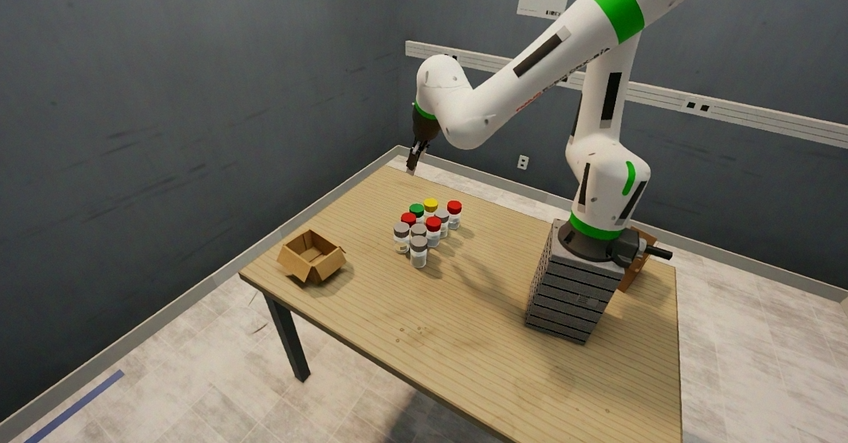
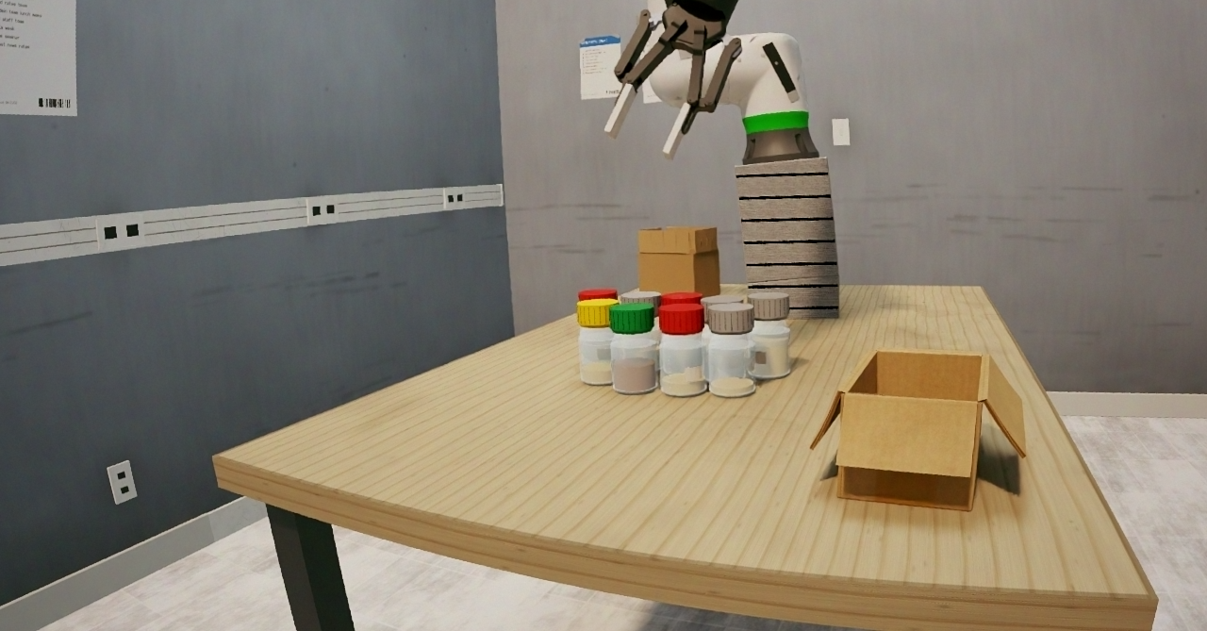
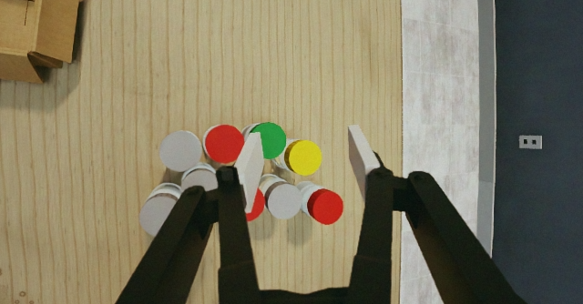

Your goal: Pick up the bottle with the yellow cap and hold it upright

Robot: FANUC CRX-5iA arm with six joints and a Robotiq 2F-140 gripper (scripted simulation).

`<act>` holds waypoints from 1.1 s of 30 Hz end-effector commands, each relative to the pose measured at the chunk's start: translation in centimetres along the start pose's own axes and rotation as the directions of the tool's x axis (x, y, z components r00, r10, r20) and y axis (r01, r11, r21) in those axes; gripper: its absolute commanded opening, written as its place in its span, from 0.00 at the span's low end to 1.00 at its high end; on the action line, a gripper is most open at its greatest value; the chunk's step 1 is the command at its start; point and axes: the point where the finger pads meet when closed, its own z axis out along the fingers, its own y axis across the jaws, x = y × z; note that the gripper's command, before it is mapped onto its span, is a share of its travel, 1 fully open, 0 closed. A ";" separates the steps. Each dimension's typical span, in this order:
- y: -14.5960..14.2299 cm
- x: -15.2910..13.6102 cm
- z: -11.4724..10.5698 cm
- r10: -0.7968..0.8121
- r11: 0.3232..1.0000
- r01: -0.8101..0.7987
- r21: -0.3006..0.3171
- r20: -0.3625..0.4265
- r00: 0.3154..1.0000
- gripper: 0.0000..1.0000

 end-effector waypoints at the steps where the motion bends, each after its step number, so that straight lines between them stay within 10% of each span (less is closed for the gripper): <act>1: 0.5 0.6 0.5 0.013 1.000 -0.013 -0.012 -0.022 1.000 0.51; 33: 0.3 -3.0 7.4 0.156 0.982 -0.144 0.123 -0.095 0.983 0.51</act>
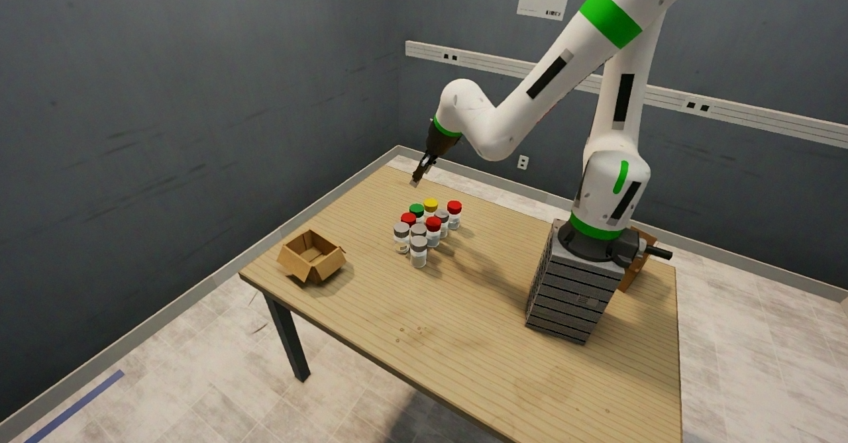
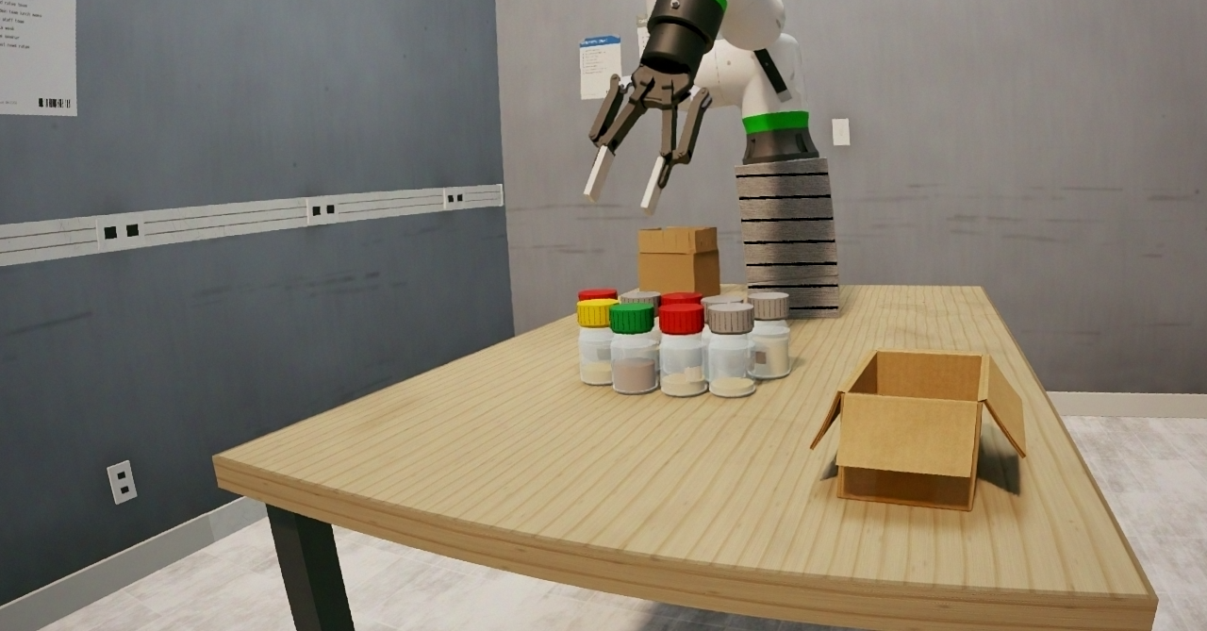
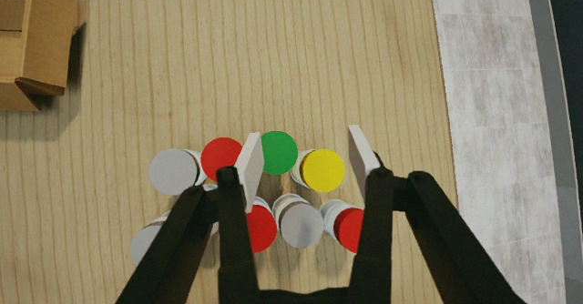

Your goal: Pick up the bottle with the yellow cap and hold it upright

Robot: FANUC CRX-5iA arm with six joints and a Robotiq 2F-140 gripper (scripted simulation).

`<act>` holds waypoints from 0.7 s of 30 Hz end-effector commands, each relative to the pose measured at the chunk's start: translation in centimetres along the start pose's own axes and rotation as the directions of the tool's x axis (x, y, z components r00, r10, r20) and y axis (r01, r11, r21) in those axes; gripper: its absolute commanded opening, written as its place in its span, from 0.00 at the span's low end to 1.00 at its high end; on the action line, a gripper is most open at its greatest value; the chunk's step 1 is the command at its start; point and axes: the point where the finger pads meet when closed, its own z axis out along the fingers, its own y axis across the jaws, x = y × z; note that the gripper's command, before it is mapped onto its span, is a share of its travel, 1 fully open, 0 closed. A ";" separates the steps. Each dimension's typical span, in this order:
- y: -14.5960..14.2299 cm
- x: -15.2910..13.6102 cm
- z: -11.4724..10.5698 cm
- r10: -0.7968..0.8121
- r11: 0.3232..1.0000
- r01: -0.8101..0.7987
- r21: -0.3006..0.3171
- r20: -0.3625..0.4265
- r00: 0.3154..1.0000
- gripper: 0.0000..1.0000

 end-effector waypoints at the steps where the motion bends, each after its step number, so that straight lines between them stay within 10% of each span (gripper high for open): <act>1: 0.0 -0.1 0.4 0.007 1.000 -0.007 0.003 -0.025 1.000 0.51; 21: -3.9 -7.8 2.2 0.077 0.985 -0.085 0.147 0.061 0.995 0.51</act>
